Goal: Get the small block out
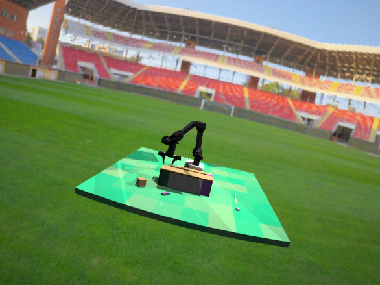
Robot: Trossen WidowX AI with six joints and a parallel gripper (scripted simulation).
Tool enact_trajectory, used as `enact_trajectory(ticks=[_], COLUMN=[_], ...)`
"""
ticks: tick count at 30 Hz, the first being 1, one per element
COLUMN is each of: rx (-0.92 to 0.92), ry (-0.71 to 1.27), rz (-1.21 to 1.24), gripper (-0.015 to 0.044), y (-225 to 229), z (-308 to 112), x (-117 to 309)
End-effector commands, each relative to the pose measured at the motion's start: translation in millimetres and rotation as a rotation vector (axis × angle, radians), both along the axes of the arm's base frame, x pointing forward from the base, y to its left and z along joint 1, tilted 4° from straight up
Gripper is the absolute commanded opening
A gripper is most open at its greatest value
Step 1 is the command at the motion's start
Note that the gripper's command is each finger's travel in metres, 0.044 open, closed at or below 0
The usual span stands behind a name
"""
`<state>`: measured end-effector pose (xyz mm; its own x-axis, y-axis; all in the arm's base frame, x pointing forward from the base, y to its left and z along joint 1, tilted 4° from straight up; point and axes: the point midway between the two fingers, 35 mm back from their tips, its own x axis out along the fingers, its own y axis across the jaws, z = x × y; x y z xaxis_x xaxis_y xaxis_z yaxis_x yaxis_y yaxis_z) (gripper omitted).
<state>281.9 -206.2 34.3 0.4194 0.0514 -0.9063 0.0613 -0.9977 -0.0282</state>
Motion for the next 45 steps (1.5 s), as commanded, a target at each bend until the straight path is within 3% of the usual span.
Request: enact_trajectory(ticks=[1, 45], rx=[0.019, 0.020], ry=[0.012, 0.013], rz=[-0.005, -0.005], gripper=[0.0285, 0.0285], y=[6.7, 13.1], z=[-27.6, -87.6], x=[-4.7, -7.2])
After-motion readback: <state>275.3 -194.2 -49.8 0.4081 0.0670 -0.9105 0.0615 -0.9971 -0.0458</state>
